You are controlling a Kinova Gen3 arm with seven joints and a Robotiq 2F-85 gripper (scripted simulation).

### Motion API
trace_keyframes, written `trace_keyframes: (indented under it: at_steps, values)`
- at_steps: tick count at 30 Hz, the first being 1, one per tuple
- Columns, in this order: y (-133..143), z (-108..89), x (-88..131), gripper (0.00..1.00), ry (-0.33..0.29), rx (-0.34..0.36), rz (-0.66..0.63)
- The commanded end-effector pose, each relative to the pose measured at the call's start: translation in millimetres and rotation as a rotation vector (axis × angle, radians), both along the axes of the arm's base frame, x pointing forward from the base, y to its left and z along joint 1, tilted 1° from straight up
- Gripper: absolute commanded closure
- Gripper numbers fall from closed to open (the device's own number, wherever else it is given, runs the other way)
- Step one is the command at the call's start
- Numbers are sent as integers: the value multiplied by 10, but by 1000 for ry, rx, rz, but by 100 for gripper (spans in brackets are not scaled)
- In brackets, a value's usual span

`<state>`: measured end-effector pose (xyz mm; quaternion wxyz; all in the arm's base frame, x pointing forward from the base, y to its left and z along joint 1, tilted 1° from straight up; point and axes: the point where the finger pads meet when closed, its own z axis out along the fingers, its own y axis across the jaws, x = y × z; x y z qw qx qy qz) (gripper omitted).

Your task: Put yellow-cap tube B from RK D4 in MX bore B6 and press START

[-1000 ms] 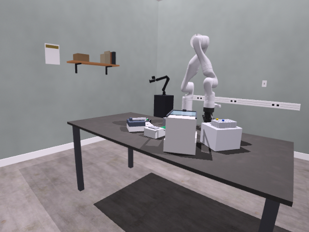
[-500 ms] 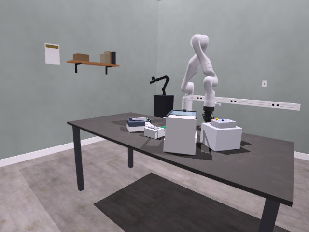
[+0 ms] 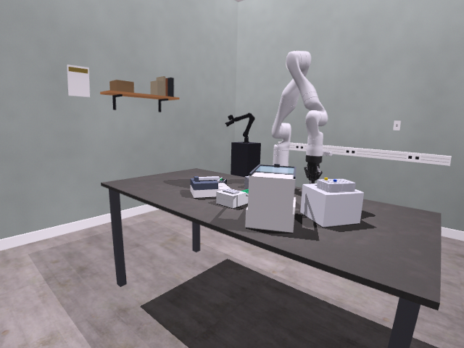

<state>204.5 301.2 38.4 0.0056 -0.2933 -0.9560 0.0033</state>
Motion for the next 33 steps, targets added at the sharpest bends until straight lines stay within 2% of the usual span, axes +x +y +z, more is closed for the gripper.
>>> trace_keyframes:
  at_steps: [1,33]
  values:
    - [3,18,2,90,-1,1,0]
    - [4,405,7,90,-1,1,0]
